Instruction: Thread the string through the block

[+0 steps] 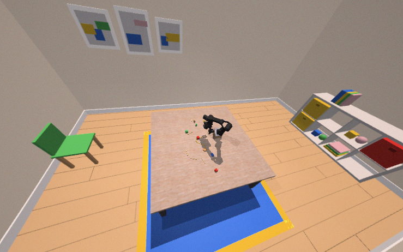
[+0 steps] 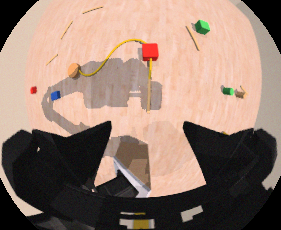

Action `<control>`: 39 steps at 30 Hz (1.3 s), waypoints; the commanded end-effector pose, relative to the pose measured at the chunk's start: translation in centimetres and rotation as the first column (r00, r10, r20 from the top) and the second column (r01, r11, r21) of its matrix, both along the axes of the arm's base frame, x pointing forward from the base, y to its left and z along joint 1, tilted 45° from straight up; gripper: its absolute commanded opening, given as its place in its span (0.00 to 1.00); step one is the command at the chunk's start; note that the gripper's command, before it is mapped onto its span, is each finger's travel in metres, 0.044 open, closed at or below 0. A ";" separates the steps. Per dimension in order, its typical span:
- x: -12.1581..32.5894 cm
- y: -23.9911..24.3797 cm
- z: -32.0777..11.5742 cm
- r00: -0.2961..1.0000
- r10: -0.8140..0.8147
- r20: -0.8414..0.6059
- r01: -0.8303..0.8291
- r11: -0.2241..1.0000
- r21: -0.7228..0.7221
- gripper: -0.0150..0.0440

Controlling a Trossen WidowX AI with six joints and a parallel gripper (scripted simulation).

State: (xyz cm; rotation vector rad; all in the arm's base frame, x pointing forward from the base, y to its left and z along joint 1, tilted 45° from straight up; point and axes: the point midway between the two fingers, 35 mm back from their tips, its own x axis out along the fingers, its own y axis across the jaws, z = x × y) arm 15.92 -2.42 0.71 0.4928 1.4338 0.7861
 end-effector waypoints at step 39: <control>0.0 0.0 0.0 1.000 0.000 0.000 0.000 1.000 0.000 1.00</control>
